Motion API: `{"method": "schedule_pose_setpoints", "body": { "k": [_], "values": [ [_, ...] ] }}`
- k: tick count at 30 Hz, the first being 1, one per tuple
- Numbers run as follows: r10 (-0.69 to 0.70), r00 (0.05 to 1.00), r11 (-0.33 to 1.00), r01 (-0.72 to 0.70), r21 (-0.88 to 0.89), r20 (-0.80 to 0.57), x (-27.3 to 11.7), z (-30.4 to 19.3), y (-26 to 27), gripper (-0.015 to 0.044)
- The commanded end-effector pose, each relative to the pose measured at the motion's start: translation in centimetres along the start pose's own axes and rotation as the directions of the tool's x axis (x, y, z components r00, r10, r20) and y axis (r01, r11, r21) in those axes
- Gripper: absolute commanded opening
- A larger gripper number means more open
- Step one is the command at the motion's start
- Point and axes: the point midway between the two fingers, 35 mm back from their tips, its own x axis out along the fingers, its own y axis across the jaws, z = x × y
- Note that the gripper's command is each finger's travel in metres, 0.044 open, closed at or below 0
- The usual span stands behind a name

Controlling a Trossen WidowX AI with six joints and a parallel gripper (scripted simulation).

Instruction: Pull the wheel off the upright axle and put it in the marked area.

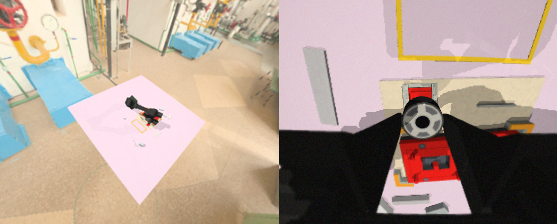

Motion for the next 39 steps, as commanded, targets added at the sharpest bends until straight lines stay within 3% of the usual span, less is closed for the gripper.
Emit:
{"method": "schedule_pose_setpoints", "body": {
  "k": [1, 30, 39],
  "values": [
    [0.004, 1.0, 1.0, -0.004, 0.002, -0.002, -0.3, -0.1, 0.0, 0.0],
    [0.004, 1.0, 1.0, -0.004, -0.003, 0.003, -3.4, 0.3, 0.0, 0.0],
    [0.004, 1.0, 1.0, -0.003, -0.003, 0.001, -3.8, 2.9, -1.3, 0.0]
  ]
}}
